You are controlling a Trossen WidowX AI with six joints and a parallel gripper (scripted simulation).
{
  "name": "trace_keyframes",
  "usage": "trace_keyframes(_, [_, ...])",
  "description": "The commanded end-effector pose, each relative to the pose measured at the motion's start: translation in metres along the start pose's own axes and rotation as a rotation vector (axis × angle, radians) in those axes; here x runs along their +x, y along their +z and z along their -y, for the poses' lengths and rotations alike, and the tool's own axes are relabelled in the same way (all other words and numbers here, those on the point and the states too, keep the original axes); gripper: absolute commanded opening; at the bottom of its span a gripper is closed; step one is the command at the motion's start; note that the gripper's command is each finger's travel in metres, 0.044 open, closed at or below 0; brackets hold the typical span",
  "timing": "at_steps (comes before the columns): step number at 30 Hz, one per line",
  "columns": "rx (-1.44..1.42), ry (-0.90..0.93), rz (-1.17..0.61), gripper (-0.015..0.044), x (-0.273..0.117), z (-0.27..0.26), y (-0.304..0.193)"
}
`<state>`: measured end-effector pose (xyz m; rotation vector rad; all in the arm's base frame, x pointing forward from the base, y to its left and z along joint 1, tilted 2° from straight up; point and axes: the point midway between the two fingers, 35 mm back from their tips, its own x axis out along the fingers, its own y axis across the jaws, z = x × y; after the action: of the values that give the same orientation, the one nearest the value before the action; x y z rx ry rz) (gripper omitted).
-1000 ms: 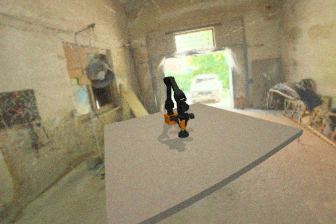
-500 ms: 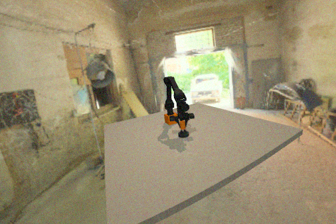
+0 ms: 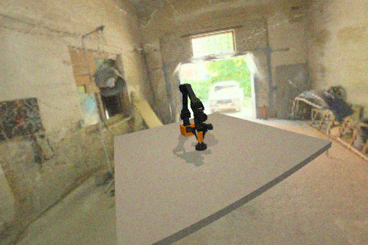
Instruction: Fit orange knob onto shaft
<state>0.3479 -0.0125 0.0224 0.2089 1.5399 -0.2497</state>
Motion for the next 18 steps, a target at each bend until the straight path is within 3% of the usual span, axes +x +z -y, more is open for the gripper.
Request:
trace_keyframes(1, [-0.004,-0.002,0.006,0.0000,0.0000,0.0001,0.0014])
trace_keyframes(18, [0.078,-0.002,0.006,0.0000,-0.0063,0.0022,-0.0023])
